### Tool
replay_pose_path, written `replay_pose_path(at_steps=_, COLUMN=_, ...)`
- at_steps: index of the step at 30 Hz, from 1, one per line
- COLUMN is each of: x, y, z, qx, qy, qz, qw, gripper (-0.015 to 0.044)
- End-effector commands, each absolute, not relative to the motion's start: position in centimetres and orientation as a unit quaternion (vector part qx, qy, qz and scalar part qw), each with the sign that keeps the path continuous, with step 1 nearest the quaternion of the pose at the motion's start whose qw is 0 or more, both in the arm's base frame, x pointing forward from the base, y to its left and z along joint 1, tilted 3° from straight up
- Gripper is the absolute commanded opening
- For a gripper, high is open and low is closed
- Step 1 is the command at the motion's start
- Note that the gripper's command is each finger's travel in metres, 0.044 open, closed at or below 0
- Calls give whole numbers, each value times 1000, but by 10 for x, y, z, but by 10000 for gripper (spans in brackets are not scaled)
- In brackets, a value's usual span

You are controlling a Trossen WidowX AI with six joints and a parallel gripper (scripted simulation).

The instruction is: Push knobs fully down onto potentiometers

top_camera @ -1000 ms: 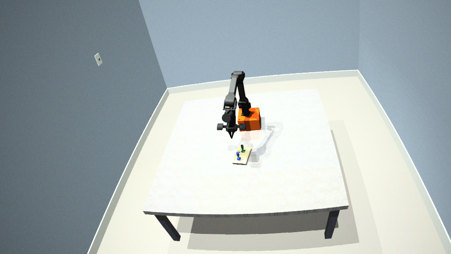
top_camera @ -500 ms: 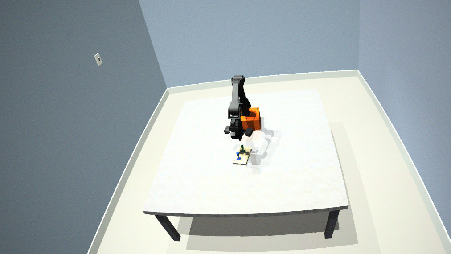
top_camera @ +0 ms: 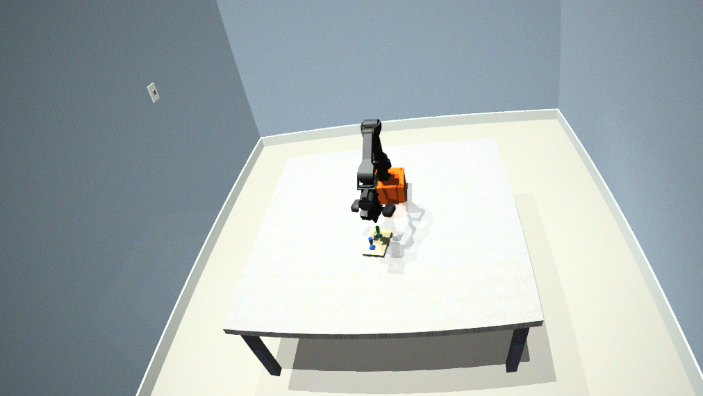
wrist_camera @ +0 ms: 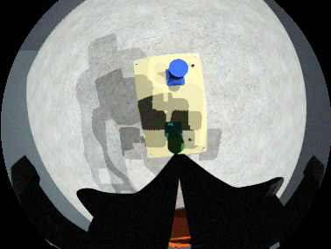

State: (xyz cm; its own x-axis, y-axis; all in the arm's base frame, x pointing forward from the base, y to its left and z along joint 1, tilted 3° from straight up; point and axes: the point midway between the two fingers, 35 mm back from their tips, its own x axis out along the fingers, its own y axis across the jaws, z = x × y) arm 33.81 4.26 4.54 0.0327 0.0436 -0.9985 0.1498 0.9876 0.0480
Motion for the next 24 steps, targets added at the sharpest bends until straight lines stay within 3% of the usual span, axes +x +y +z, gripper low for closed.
replay_pose_path(at_steps=1, x=338, y=44, z=41, qx=73, qy=695, qz=-37, qw=715, gripper=0)
replay_pose_path(at_steps=24, x=338, y=44, z=24, qx=73, qy=695, qz=-37, qw=715, gripper=0)
